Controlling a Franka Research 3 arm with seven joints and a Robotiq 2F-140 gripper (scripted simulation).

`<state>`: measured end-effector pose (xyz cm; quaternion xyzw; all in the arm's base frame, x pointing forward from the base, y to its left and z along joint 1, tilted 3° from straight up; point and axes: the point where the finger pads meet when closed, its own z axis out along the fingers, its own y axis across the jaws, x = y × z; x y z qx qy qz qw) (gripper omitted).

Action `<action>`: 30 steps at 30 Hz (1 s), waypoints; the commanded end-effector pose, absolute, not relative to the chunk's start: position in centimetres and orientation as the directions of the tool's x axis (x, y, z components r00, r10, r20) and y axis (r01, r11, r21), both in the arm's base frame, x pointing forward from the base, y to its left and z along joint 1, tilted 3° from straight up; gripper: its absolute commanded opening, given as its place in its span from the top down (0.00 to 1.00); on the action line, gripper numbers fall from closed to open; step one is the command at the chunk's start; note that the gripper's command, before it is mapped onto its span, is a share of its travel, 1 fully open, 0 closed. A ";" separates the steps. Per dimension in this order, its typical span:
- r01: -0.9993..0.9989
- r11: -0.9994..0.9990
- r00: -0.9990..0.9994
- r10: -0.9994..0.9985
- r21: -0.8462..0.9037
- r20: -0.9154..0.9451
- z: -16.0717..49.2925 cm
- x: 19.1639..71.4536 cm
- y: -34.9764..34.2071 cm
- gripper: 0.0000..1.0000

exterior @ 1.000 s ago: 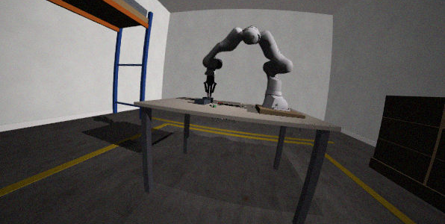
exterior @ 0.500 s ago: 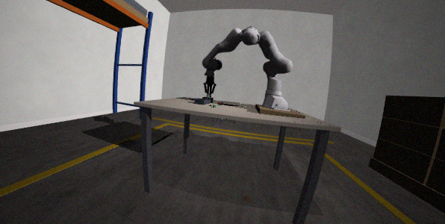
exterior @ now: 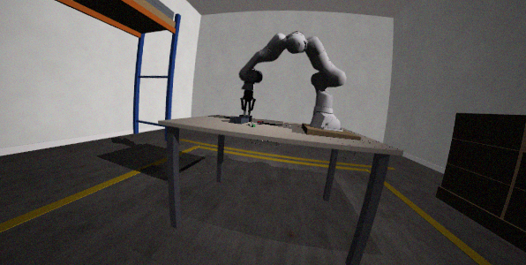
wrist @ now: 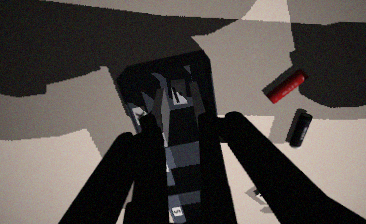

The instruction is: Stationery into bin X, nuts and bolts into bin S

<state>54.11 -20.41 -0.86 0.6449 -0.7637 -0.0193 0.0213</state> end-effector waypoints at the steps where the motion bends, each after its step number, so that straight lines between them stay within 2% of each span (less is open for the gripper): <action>1: -0.985 0.164 -0.164 -0.987 0.054 0.007 -0.9 54.2 -20.3 0.82; 30: -0.985 0.164 -0.164 -0.987 0.054 0.007 2.0 54.4 -20.3 0.82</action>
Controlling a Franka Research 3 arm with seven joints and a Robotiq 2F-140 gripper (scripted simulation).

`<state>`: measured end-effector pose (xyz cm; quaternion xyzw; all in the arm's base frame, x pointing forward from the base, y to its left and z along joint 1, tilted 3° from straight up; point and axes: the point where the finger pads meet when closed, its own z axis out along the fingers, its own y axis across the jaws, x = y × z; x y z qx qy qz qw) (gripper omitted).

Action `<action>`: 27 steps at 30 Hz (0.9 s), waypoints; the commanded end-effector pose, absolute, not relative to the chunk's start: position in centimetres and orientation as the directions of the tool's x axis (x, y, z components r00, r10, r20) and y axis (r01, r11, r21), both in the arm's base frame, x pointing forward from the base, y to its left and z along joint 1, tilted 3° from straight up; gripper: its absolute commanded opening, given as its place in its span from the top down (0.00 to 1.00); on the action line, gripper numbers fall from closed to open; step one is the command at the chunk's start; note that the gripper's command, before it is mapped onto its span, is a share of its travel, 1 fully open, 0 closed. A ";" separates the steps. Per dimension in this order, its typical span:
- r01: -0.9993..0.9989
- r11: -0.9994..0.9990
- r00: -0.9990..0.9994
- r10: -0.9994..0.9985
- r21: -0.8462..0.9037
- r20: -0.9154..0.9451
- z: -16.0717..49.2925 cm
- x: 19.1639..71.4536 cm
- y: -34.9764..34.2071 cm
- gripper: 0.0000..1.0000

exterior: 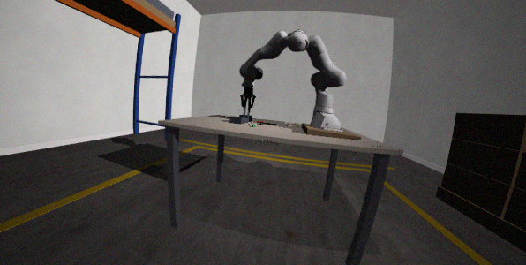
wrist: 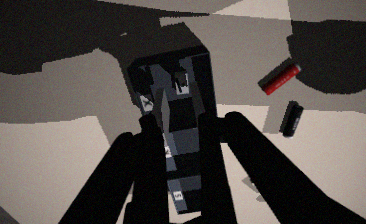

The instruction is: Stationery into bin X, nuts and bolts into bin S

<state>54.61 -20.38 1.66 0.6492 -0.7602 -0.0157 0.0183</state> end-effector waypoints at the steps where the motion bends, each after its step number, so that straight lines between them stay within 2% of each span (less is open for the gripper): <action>1: -0.985 0.164 -0.164 -0.987 0.054 0.007 2.1 54.4 -20.3 0.82; 8: -0.985 0.164 -0.164 -0.987 0.054 0.007 4.2 54.5 -20.3 0.82; 27: -0.985 0.164 -0.164 -0.987 0.054 0.007 4.2 54.5 -20.3 0.82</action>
